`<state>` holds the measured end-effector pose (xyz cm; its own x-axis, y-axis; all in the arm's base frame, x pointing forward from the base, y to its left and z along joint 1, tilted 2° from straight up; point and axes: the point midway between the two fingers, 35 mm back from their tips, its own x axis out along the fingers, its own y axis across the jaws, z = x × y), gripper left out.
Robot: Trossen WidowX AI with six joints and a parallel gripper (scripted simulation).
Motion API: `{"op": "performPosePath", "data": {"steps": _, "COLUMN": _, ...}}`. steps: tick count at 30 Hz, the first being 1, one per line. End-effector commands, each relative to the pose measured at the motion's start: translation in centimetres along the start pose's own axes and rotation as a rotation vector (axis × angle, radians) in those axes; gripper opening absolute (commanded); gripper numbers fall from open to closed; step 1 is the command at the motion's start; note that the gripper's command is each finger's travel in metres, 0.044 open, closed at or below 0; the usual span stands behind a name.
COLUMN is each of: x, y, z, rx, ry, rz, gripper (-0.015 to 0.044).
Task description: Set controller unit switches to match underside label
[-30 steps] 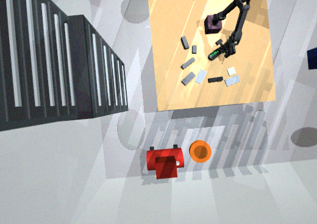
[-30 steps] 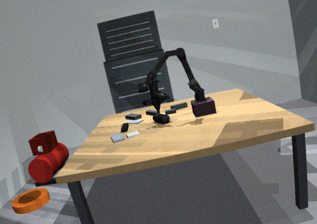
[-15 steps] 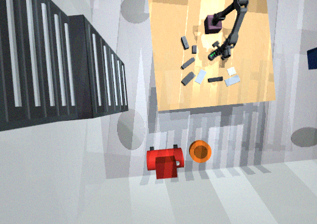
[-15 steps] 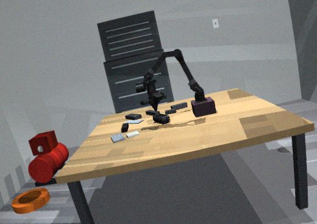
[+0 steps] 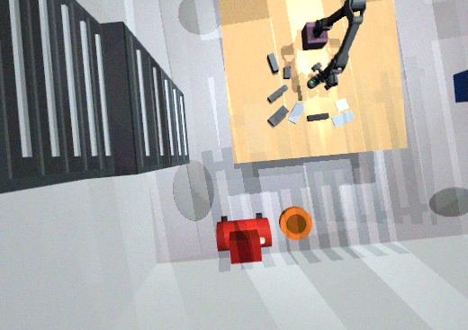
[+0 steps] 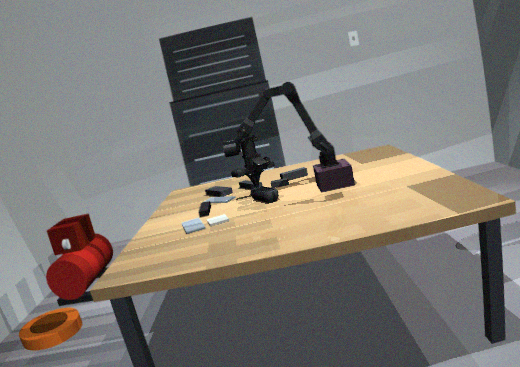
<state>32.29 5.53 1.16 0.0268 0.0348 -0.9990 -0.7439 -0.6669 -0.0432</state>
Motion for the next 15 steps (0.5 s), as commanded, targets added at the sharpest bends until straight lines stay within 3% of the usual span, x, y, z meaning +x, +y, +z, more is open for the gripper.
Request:
{"op": "performPosePath", "data": {"steps": 1, "x": 0.6, "y": 0.0, "z": 0.0, "rx": -0.003, "ry": 0.002, "rz": -0.001, "gripper": 0.0}}
{"op": "performPosePath", "data": {"steps": 15, "x": 1.8, "y": 0.0, "z": 0.0, "rx": -0.003, "ry": 0.002, "rz": -0.001, "gripper": 0.0}}
